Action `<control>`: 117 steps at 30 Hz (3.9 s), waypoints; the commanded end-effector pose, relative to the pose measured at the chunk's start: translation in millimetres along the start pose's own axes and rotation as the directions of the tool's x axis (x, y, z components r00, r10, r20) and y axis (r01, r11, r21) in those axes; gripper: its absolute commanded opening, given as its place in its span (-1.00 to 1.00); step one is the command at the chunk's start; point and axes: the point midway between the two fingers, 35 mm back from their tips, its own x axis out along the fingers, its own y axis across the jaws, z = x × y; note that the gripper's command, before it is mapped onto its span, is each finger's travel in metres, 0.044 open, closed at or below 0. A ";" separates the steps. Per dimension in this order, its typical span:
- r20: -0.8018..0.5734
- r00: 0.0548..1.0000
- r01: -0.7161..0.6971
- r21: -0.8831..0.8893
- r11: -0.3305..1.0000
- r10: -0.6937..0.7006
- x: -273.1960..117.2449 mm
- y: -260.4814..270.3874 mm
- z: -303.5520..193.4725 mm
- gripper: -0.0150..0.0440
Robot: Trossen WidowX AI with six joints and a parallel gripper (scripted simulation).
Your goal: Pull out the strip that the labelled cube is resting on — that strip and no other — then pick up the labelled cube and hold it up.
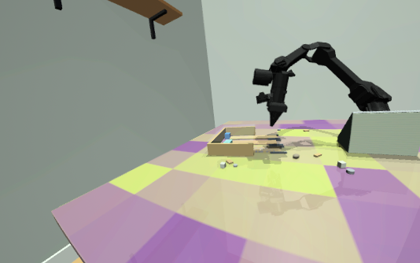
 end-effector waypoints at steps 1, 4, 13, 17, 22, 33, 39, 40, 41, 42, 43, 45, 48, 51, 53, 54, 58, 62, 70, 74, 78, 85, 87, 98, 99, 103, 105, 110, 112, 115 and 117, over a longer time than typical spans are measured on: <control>-0.206 0.978 -0.001 -0.013 1.000 -0.002 24.4 10.4 -7.5 -0.49; -0.206 0.978 -0.001 -0.013 1.000 -0.002 24.4 10.4 -7.5 -0.49; -0.206 0.979 -0.001 -0.013 1.000 -0.002 30.4 7.5 -5.4 -0.49; -0.206 0.979 -0.001 -0.013 1.000 -0.002 36.9 7.6 -6.3 -0.49; -0.206 0.979 -0.001 -0.013 1.000 -0.002 45.2 7.5 -7.6 -0.49; -0.206 0.979 0.000 -0.013 1.000 -0.002 63.1 7.0 -11.4 -0.49; -0.206 0.979 0.000 -0.013 1.000 -0.003 72.7 6.4 -14.0 -0.49; -0.206 0.979 0.001 -0.013 1.000 -0.003 74.3 6.3 -14.5 -0.49; -0.206 0.979 0.001 -0.013 1.000 -0.003 75.9 6.2 -15.0 -0.49; -0.206 0.979 0.001 -0.013 1.000 -0.003 77.4 6.1 -15.5 -0.49; -0.206 0.979 0.001 -0.013 1.000 -0.004 79.0 5.9 -16.0 -0.49; -0.206 0.978 0.001 -0.013 1.000 -0.004 82.1 5.6 -17.1 -0.49; -0.206 0.978 0.002 -0.013 1.000 -0.005 86.7 5.1 -18.7 -0.49; -0.207 0.978 0.003 -0.013 1.000 -0.005 91.2 4.4 -20.6 -0.49; -0.207 0.978 0.003 -0.013 1.000 -0.005 93.2 4.1 -21.4 -0.49; -0.207 0.978 0.003 -0.013 1.000 -0.006 93.4 4.1 -21.5 -0.49; -0.207 0.978 0.003 -0.013 1.000 -0.006 93.4 4.1 -21.5 -0.49; -0.207 0.978 0.003 -0.013 1.000 -0.006 93.4 4.1 -21.5 -0.49; -0.207 0.978 0.003 -0.013 1.000 -0.006 93.7 4.1 -21.6 -0.49; -0.207 0.978 0.003 -0.013 1.000 -0.006 94.0 4.1 -21.6 -0.49; -0.207 0.978 0.003 -0.013 1.000 -0.006 94.0 4.1 -21.6 -0.49; -0.207 0.978 0.003 -0.013 1.000 -0.006 94.5 4.1 -21.8 -0.49; -0.207 0.978 0.003 -0.013 1.000 -0.006 94.7 4.1 -21.8 -0.49; -0.207 0.978 0.003 -0.013 1.000 -0.006 95.8 4.0 -22.0 -0.49; -0.207 0.978 0.003 -0.013 1.000 -0.006 95.9 4.0 -22.0 -0.49; -0.207 0.978 0.003 -0.013 1.000 -0.006 96.3 4.0 -22.1 -0.49; -0.207 0.978 0.003 -0.013 1.000 -0.006 96.5 4.0 -22.2 -0.49; -0.207 0.978 0.003 -0.013 1.000 -0.006 97.0 4.0 -22.2 -0.49; -0.207 0.978 0.003 -0.013 1.000 -0.006 97.2 4.0 -22.1 -0.49; -0.207 0.978 0.003 -0.013 1.000 -0.006 97.6 4.0 -22.1 -0.49; -0.207 0.978 0.003 -0.013 1.000 -0.006 97.6 4.0 -22.3 -0.49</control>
